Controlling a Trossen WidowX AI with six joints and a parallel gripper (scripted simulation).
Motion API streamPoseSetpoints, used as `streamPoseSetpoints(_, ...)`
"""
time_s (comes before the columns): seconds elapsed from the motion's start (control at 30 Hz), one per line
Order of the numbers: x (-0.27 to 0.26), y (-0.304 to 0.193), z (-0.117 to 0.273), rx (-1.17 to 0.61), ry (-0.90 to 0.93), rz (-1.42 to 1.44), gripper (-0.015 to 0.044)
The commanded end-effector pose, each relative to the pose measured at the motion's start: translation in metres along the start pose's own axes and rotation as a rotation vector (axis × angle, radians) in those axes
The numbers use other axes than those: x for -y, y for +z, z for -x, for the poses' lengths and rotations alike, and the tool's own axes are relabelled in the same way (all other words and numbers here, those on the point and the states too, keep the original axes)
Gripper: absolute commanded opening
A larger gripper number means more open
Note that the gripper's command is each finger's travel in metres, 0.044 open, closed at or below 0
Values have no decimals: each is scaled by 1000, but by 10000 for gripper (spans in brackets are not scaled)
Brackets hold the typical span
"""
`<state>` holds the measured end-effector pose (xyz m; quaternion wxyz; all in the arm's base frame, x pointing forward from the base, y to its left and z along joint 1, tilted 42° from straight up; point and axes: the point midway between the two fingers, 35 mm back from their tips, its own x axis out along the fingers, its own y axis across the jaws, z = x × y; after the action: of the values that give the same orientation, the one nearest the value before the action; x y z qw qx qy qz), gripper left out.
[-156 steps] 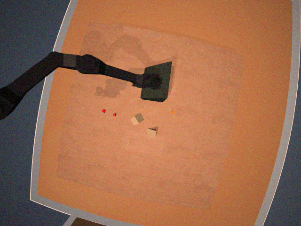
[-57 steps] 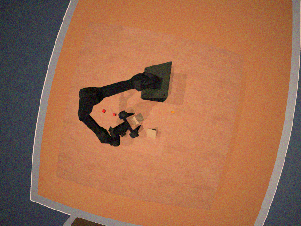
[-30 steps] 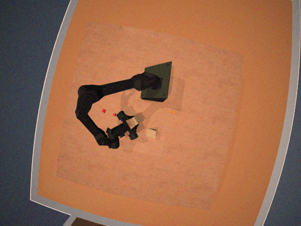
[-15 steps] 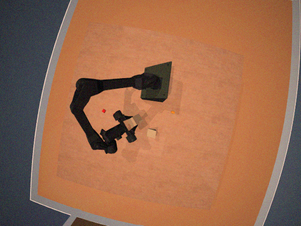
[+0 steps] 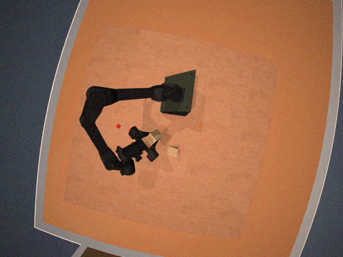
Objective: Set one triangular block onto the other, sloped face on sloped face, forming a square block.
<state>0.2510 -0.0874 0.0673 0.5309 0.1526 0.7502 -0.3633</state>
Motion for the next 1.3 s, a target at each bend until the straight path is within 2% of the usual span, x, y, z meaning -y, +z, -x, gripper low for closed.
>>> streamPoseSetpoints(0.0, 0, -2, -1, 40, -24, 138, 0)
streamPoseSetpoints(0.63, -3, -7, -5, 184, -169, 760, 0)
streamPoseSetpoints(1.27, -5, -12, -7, 260, -403, 1367, 0)
